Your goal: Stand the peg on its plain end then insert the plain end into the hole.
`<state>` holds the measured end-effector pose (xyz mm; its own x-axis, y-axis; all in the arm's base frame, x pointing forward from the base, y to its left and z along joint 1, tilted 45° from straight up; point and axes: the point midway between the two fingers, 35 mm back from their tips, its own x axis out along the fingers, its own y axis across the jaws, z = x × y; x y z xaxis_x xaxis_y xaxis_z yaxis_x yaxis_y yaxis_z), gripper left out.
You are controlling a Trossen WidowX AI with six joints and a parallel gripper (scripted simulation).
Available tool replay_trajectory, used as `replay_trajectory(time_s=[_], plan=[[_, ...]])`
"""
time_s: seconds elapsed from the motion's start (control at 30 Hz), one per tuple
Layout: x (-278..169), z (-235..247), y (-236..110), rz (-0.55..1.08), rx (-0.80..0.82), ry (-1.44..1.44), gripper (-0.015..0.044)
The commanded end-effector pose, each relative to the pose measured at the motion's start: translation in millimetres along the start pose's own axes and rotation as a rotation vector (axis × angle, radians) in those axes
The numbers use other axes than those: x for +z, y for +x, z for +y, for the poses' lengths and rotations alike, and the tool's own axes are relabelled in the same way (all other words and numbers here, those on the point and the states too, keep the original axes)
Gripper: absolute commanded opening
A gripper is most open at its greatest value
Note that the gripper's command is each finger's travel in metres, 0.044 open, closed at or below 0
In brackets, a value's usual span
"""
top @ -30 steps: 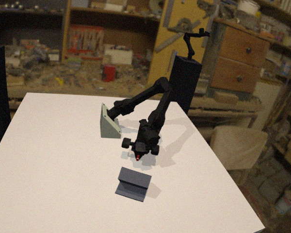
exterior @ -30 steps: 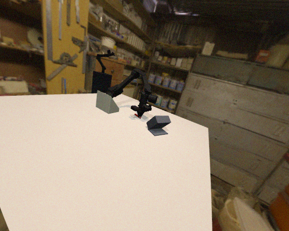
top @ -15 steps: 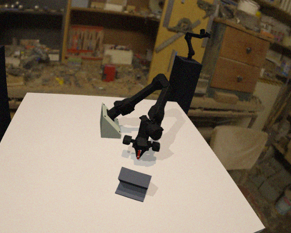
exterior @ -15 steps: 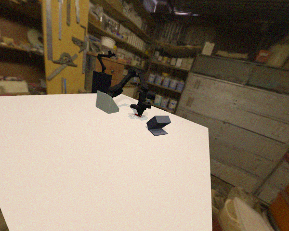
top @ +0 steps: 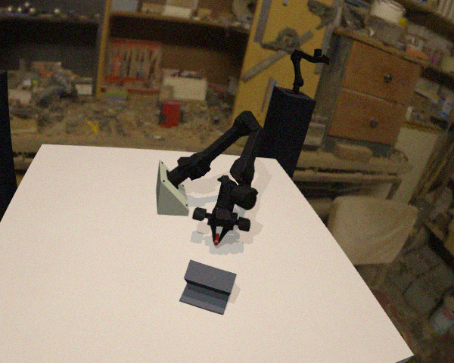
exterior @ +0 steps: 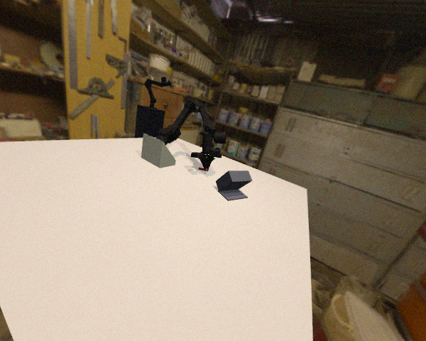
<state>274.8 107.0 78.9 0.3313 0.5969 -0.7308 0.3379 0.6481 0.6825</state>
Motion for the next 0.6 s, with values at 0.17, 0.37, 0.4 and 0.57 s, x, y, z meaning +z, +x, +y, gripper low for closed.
replay_trajectory(time_s=[0.17, 0.37, 0.4, 0.57], plan=[[-5.0, -1.5, -5.2, -0.078, -0.002, 0.004, 0.0051], [-7.3, -1.5, -8.6, -0.13, -0.002, 0.004, 0.0051], [-7.7, -1.5, -9.1, -0.138, -0.002, 0.004, 0.0051], [-9.7, -1.4, -11.9, -0.182, -0.002, 0.004, 0.0051]])
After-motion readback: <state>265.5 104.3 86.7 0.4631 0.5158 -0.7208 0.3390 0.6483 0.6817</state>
